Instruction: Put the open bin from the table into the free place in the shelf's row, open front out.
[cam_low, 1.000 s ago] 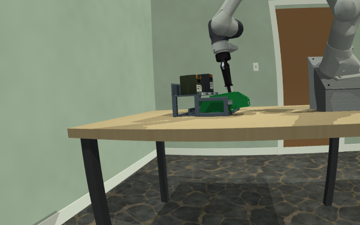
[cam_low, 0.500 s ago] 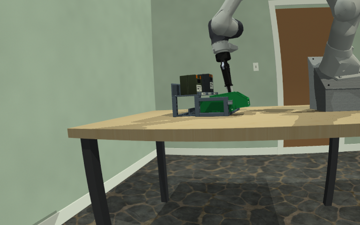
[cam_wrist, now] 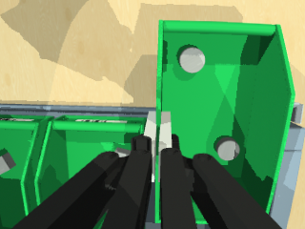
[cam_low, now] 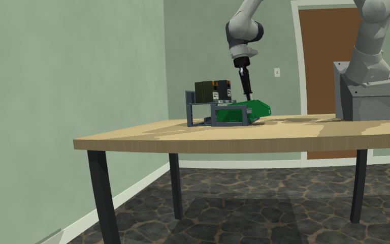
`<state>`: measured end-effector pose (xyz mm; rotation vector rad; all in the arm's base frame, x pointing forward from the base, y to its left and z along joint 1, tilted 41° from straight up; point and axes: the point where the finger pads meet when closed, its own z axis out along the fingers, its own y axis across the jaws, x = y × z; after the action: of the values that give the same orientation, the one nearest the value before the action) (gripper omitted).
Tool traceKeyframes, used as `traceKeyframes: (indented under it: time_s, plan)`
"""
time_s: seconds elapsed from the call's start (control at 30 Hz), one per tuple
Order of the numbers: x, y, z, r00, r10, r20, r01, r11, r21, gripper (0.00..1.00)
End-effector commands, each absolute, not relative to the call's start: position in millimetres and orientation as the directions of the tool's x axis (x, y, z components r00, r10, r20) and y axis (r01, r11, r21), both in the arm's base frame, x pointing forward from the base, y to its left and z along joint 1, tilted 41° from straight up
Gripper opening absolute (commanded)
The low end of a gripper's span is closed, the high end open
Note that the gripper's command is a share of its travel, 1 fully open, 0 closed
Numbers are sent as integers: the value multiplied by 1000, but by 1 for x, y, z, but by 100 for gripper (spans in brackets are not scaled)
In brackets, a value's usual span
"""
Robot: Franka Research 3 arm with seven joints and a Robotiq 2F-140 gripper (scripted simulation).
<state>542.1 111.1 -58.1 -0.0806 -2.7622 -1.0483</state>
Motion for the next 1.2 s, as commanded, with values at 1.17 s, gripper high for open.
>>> traceKeyframes:
  time_s: [1.17]
  plan:
    - [543,116,-64,-981,-9,196,124,749,651,0]
